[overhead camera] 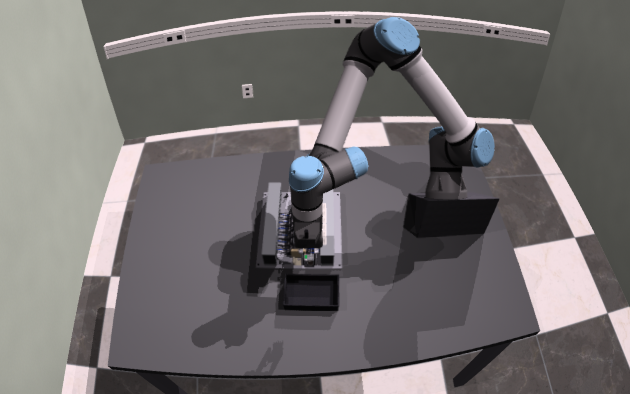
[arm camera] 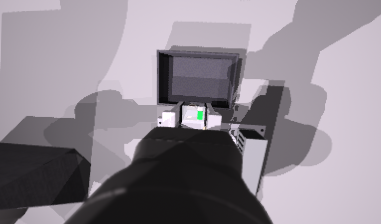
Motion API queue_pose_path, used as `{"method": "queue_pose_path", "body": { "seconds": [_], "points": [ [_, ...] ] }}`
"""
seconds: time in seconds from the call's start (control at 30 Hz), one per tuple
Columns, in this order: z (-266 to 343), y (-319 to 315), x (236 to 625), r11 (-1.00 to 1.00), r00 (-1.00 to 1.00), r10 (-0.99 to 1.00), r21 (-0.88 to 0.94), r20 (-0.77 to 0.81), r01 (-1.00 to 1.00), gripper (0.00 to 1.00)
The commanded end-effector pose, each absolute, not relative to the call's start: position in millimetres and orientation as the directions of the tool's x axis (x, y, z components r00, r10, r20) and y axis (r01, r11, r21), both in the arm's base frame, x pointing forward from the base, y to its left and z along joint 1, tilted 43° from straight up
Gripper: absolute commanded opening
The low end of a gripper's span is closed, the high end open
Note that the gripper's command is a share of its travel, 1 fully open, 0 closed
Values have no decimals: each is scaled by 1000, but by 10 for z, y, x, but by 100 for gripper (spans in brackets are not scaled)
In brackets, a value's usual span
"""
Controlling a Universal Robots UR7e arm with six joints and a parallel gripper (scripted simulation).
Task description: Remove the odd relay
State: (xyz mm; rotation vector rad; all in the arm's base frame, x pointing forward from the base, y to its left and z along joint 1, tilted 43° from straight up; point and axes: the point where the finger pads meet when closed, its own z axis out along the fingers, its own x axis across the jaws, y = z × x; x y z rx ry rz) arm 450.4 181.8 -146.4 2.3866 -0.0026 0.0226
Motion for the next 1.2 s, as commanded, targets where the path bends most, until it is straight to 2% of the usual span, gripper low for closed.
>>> {"method": "queue_pose_path", "body": {
  "seconds": [0.0, 1.17],
  "points": [
    [-1576, 1943, 4493, -728, 1000, 4, 685, 18, -9, 0],
    [-1739, 2115, 4461, -728, 1000, 4, 685, 18, -9, 0]
  ]
}}
